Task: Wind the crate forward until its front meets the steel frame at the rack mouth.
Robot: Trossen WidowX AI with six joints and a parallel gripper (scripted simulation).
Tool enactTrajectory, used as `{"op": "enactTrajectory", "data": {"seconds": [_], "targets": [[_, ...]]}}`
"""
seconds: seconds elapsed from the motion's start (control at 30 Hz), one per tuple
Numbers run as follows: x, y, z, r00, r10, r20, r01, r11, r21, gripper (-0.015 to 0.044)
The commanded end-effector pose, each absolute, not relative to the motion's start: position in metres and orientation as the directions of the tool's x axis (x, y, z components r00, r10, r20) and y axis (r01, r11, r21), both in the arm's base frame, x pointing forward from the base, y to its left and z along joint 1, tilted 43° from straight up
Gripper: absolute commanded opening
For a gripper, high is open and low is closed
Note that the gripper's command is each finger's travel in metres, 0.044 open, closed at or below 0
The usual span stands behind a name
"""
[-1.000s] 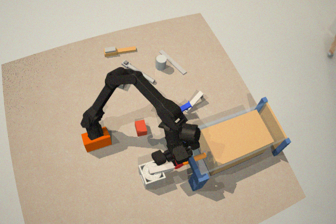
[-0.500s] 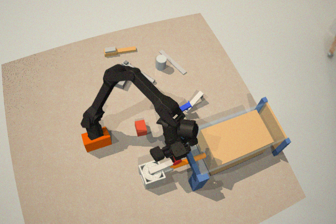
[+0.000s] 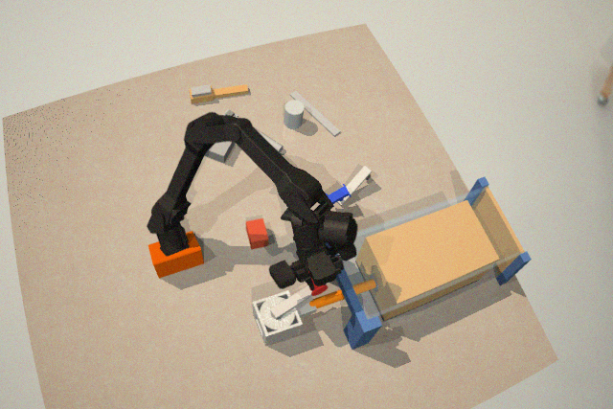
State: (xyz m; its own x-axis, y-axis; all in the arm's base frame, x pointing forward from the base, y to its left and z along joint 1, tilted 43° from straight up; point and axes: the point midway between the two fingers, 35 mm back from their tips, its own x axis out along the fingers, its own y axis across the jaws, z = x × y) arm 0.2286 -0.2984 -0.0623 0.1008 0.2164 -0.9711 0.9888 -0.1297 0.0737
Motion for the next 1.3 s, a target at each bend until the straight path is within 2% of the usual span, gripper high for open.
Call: {"op": "enactTrajectory", "data": {"seconds": [0.0,1.27], "targets": [[0.229,-0.275,-0.064,0.094,0.273,-0.957,0.99,-0.123,0.062,0.0],[0.211,-0.248,-0.044,0.092,0.276,-0.957,0.991,-0.124,0.06,0.0]]}}
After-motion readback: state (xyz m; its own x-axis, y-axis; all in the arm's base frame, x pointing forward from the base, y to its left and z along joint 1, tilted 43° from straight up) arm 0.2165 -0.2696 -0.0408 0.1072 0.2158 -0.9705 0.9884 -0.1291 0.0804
